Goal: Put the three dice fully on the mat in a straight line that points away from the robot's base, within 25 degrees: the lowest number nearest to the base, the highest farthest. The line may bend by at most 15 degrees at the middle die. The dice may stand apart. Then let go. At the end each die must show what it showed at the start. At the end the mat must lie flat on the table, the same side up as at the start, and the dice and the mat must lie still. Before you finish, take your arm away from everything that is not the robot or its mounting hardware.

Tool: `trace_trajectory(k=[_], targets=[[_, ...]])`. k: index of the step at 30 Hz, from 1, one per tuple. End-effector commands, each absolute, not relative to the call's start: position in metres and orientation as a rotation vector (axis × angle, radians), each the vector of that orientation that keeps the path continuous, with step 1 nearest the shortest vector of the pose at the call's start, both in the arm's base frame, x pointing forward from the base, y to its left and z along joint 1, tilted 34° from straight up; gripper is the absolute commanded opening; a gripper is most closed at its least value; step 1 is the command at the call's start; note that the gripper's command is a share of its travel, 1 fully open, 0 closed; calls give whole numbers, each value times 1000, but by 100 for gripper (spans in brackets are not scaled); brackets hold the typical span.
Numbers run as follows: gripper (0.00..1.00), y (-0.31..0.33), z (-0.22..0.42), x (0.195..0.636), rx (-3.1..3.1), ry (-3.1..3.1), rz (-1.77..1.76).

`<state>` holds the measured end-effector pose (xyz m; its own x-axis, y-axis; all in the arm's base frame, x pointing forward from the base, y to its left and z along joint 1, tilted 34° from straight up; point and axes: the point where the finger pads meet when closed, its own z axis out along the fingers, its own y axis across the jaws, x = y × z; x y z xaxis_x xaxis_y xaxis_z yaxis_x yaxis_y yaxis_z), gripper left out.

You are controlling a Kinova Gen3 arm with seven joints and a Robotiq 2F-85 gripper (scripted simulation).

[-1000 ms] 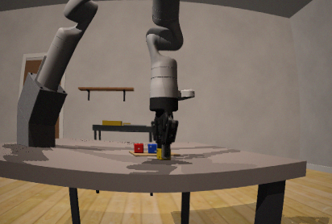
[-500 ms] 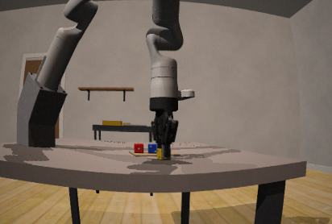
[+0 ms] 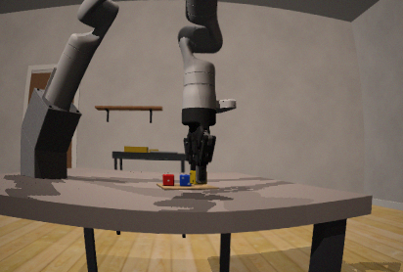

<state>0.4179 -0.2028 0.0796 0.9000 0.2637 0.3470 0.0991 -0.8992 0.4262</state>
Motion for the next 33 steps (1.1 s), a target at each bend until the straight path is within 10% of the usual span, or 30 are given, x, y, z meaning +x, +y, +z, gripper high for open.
trace_trajectory(k=[1, 33], targets=[[26, -200, 97, 411, 2648, 269, 571], [26, -179, 145, 386, 2648, 268, 573]])
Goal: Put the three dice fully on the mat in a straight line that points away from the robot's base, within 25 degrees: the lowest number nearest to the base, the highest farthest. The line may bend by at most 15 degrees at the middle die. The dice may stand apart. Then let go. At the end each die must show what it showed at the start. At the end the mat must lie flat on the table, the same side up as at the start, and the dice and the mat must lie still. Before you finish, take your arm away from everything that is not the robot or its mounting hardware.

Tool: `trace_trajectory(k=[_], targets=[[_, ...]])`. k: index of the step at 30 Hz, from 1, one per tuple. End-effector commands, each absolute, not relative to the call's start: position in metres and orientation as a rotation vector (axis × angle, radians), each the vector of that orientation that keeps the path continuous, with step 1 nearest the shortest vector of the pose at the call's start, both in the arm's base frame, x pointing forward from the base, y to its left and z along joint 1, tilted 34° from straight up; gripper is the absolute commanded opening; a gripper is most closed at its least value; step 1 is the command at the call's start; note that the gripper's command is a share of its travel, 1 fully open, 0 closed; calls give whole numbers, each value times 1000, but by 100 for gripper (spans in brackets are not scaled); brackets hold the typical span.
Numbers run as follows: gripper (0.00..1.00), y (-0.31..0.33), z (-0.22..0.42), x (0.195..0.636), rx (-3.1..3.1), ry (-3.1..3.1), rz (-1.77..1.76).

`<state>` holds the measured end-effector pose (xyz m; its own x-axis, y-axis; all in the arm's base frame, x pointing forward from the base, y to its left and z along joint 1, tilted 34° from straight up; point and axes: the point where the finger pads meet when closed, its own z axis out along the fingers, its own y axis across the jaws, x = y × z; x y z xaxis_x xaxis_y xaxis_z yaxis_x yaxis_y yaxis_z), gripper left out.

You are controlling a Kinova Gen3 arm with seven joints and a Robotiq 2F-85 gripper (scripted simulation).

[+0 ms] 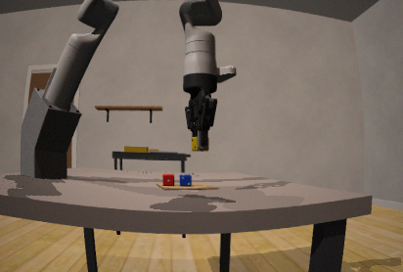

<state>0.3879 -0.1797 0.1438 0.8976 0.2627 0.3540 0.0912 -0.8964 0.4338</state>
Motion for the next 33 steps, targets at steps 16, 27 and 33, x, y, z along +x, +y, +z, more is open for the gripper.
trace_trajectory(k=[16, 27, 33], targets=[[26, -163, 142, 398, 2656, 220, 594], [26, -76, 121, 428, 2695, -30, 653], [26, -40, 111, 428, 2705, -120, 658]])
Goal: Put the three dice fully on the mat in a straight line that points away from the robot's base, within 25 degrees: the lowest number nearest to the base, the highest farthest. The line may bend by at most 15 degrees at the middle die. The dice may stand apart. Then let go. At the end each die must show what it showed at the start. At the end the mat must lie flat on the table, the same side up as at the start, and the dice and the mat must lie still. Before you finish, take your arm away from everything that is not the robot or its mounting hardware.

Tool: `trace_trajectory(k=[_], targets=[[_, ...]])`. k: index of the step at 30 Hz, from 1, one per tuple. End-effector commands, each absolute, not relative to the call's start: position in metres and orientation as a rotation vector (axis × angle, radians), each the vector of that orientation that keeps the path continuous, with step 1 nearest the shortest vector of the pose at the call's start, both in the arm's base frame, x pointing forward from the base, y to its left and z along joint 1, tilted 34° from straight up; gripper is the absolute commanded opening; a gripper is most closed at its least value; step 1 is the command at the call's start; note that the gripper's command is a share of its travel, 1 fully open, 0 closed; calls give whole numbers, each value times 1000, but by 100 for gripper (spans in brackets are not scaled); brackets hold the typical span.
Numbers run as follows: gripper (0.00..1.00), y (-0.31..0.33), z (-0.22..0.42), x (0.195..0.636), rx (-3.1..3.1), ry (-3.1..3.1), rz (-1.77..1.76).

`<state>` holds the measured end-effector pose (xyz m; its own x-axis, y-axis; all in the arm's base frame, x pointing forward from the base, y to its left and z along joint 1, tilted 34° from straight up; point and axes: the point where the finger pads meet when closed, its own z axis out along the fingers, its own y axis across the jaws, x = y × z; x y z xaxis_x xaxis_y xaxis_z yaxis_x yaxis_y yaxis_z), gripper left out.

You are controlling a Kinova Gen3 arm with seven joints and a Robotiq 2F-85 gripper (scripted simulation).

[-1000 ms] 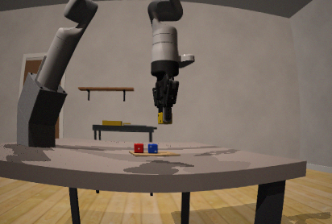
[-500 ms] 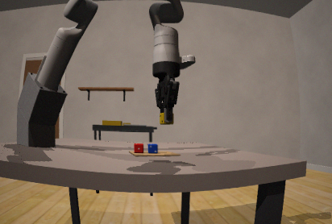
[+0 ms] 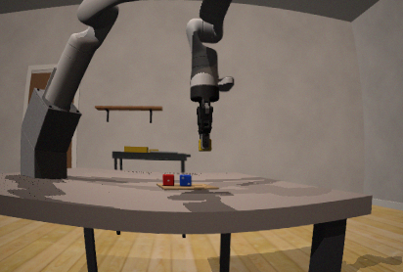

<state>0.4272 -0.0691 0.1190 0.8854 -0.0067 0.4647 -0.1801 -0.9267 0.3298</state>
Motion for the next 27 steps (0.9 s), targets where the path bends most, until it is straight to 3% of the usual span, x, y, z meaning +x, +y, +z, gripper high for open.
trace_trajectory(k=[1, 27], targets=[[26, -38, 110, 428, 2706, -125, 658], [26, -39, 105, 431, 2706, -128, 658]])
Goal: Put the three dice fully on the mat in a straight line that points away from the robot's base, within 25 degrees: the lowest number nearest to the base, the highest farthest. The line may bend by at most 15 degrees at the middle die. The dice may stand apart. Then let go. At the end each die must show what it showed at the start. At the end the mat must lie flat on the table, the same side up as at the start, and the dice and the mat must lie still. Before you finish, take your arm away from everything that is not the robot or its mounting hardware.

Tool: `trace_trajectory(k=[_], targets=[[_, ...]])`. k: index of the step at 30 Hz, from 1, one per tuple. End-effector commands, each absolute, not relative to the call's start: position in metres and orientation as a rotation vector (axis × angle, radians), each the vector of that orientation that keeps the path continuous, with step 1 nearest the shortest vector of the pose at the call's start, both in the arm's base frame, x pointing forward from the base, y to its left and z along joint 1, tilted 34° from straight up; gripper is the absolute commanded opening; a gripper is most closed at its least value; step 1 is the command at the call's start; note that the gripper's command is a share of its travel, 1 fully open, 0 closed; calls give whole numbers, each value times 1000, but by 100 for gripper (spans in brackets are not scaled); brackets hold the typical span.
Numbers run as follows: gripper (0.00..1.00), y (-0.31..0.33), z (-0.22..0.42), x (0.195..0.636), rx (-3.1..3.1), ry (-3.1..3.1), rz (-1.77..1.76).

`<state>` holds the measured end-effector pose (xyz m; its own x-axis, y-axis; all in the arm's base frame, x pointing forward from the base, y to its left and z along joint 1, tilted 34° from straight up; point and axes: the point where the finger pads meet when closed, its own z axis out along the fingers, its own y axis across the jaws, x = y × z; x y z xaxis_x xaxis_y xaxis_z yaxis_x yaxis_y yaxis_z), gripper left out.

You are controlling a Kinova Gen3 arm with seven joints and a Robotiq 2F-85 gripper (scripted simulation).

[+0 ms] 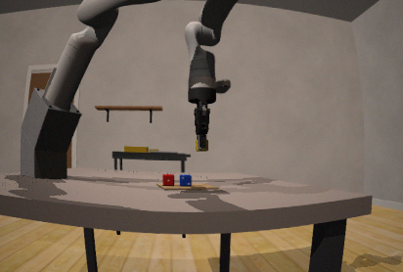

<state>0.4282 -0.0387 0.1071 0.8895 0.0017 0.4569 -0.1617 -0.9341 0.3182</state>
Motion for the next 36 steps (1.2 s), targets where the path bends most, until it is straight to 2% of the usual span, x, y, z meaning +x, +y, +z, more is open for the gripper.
trace_trajectory(k=[1, 36], targets=[[26, -40, 103, 431, 2706, -128, 658], [26, -70, 33, 470, 2704, -110, 660]])
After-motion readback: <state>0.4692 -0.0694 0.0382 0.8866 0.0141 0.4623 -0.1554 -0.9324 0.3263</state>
